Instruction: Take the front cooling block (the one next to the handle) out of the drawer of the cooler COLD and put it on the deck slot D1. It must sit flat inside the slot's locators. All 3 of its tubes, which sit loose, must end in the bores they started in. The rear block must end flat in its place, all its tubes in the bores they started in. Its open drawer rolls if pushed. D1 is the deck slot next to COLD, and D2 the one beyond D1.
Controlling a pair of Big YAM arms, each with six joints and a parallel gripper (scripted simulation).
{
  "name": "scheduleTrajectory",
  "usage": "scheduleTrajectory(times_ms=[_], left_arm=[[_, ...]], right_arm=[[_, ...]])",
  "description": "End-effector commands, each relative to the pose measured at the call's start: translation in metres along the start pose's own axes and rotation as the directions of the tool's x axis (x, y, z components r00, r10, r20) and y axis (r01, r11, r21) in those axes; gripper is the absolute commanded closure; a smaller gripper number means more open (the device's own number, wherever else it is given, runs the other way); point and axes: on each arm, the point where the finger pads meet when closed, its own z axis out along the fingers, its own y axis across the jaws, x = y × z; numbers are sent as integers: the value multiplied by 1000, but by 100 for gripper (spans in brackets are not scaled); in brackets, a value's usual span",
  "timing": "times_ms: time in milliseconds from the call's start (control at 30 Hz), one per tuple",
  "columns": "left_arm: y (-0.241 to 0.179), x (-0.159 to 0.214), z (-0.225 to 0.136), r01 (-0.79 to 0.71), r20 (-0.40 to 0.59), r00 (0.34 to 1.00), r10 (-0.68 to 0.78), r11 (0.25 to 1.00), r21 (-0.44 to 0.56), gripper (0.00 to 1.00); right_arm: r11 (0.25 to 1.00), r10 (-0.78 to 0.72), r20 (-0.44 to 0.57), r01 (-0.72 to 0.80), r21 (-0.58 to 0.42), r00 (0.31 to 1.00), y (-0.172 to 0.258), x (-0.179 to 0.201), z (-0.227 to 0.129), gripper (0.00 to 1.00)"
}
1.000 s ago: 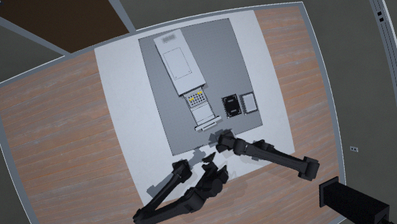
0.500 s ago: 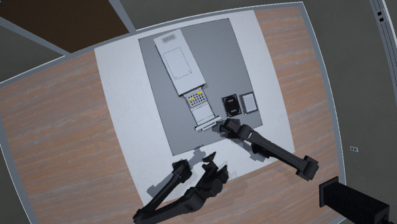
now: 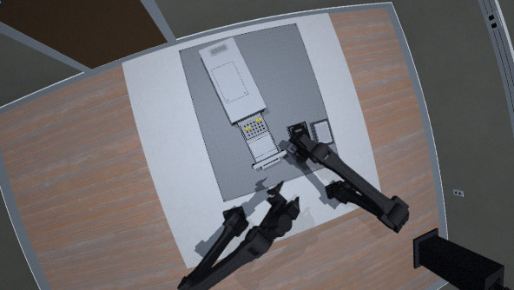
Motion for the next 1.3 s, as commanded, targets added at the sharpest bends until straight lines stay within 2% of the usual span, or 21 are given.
scheduleTrajectory(times_ms=[0,33,100,200,333,433,467,1000,1100,1267], left_arm=[[15,-16,24,46,72,996,-43,998,-38,0],[15,-16,24,46,72,996,-43,998,-38,0],[22,-19,34,58,97,994,-53,997,-52,0],[35,-21,52,78,138,988,-67,994,-78,0],[42,-21,61,88,156,985,-73,992,-90,0],[42,-21,62,88,156,985,-74,992,-91,0],[43,-36,55,88,183,981,-71,992,-91,0],[38,-38,51,82,190,980,-65,993,-81,0],[38,-38,51,82,190,980,-65,993,-81,0],[38,-38,51,82,190,980,-65,993,-81,0]], right_arm=[[964,264,147,-266,-8,953,-33,-63,-42,16],[964,264,147,-266,-8,953,-33,-63,-42,16],[931,363,131,-365,-16,922,-44,-62,-35,16],[862,507,31,-507,0,861,-65,-38,-5,16],[817,576,-22,-576,17,817,-80,-25,10,16],[819,573,-38,-573,21,818,-84,-22,15,16],[823,568,-21,-568,15,823,-84,-23,8,16],[829,559,-12,-558,12,829,-80,-26,18,16],[830,558,2,-558,6,830,-79,-46,-1,16],[830,558,3,-558,6,830,-81,-59,-15,16]])
